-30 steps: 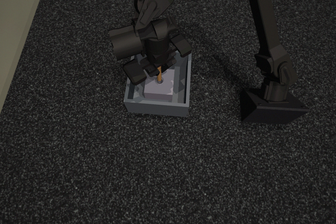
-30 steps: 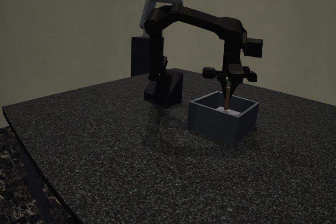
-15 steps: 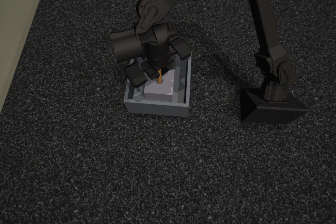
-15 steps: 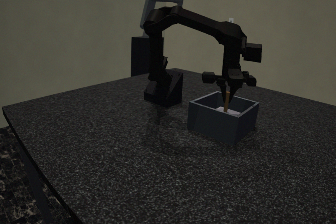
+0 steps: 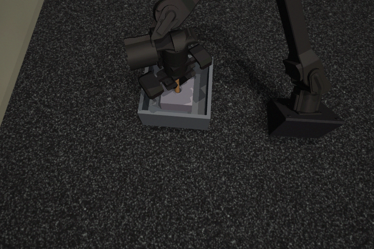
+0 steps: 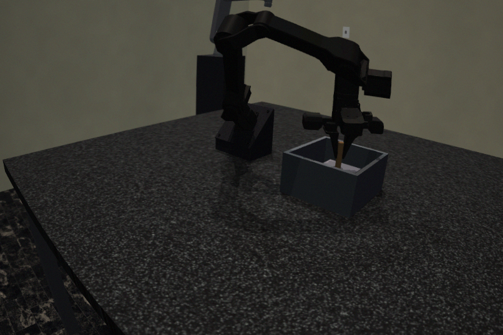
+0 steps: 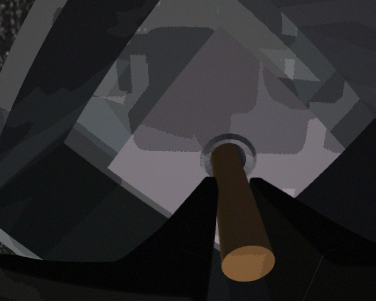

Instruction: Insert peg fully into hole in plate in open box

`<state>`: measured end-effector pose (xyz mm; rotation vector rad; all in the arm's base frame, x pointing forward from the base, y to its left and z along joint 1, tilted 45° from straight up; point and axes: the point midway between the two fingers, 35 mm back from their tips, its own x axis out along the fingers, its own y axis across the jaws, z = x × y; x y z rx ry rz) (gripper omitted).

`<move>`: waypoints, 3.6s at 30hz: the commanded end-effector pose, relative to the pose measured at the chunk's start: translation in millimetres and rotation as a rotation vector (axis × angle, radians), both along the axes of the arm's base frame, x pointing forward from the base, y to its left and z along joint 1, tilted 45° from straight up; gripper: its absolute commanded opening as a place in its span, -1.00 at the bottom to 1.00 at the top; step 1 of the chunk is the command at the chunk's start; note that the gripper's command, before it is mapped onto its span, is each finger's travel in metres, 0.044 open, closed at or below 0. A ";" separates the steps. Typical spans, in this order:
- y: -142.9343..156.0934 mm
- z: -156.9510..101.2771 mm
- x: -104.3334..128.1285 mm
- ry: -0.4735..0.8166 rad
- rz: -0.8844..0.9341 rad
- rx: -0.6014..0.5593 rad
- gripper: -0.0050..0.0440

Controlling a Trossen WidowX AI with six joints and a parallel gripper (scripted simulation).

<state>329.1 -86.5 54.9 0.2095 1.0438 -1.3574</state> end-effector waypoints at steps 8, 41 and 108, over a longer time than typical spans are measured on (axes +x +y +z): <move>-11.2 -10.8 -3.3 0.005 0.003 -0.004 -0.80; -14.7 -14.0 -4.4 0.002 0.000 -0.002 -0.18; 34.1 36.2 6.2 0.005 0.003 -0.004 1.00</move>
